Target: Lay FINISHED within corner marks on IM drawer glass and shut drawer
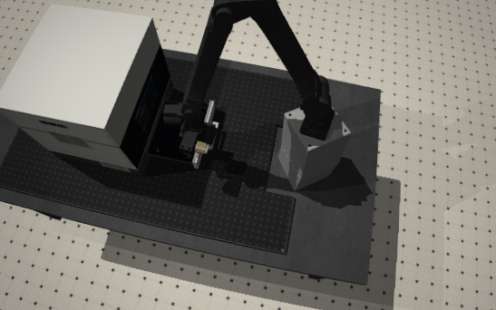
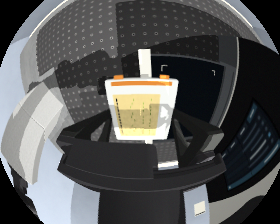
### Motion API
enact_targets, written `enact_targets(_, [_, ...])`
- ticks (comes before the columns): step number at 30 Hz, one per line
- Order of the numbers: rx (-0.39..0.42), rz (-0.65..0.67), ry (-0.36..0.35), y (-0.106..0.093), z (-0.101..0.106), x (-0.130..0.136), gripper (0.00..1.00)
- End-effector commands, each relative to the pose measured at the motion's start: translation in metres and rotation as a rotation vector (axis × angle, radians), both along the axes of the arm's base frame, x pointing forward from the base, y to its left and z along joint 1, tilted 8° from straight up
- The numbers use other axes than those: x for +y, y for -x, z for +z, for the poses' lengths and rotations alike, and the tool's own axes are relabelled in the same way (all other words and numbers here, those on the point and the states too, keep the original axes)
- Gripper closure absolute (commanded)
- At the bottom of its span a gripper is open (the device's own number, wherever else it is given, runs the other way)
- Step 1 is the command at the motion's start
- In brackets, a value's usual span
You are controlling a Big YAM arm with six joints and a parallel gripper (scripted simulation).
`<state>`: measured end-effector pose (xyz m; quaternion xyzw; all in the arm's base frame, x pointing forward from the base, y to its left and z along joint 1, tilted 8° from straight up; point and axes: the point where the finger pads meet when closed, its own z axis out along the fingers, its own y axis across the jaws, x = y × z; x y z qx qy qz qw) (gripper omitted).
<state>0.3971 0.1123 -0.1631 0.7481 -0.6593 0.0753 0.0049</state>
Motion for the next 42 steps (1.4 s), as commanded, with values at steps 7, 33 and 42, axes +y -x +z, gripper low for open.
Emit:
enact_targets(7, [-0.009,0.064,-0.005,-0.031,0.010,-0.029,0.20])
enact_targets(33, [0.005,0.075,0.001,-0.045,0.007,-0.054,0.20])
enact_targets(42, [0.002,0.065,0.000,-0.055,0.004,-0.054,0.20])
